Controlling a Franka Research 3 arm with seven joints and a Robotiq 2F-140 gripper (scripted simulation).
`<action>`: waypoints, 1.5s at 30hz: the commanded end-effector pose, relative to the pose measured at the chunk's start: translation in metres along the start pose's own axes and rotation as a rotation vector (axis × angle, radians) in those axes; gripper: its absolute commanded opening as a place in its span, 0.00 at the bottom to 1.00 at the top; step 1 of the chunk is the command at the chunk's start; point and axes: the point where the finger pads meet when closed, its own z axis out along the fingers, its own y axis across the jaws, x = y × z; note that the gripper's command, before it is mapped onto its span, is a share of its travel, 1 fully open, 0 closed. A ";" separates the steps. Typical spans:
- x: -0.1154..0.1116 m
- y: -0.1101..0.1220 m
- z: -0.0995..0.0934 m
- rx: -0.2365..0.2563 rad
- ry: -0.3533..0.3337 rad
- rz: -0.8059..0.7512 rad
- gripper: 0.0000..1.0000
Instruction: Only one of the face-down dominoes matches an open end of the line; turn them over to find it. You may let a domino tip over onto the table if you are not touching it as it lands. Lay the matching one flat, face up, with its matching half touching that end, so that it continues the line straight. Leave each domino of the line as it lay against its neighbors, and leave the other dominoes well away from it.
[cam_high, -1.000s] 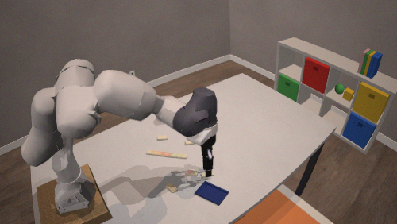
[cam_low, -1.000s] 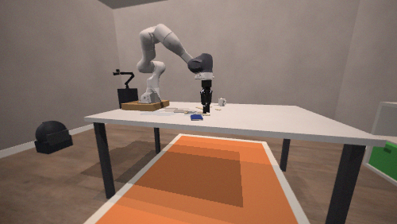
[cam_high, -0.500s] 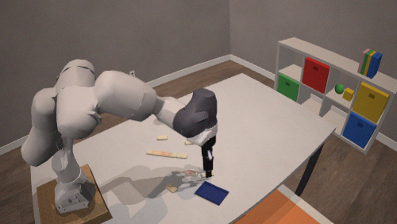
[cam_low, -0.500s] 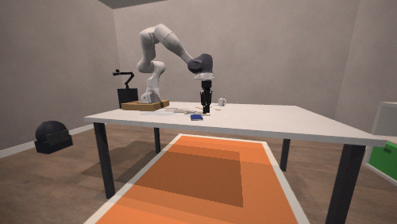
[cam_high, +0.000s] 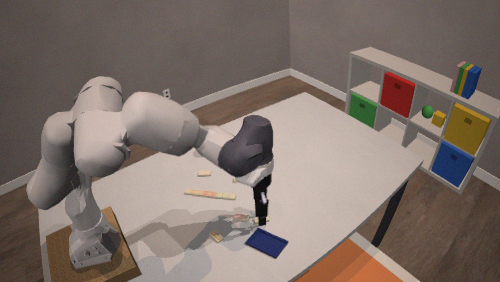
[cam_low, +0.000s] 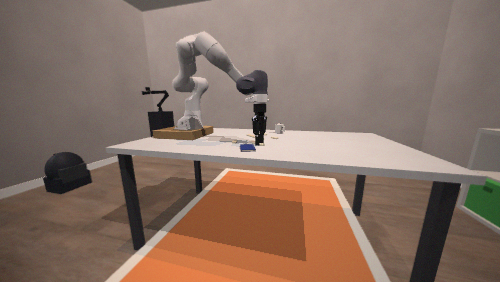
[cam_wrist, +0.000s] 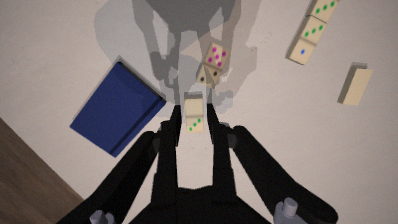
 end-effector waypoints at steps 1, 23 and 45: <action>-0.002 0.000 0.001 0.000 -0.006 0.005 0.33; -0.002 0.000 0.001 0.000 -0.006 0.005 0.22; -0.002 0.000 0.001 0.000 -0.006 0.005 0.22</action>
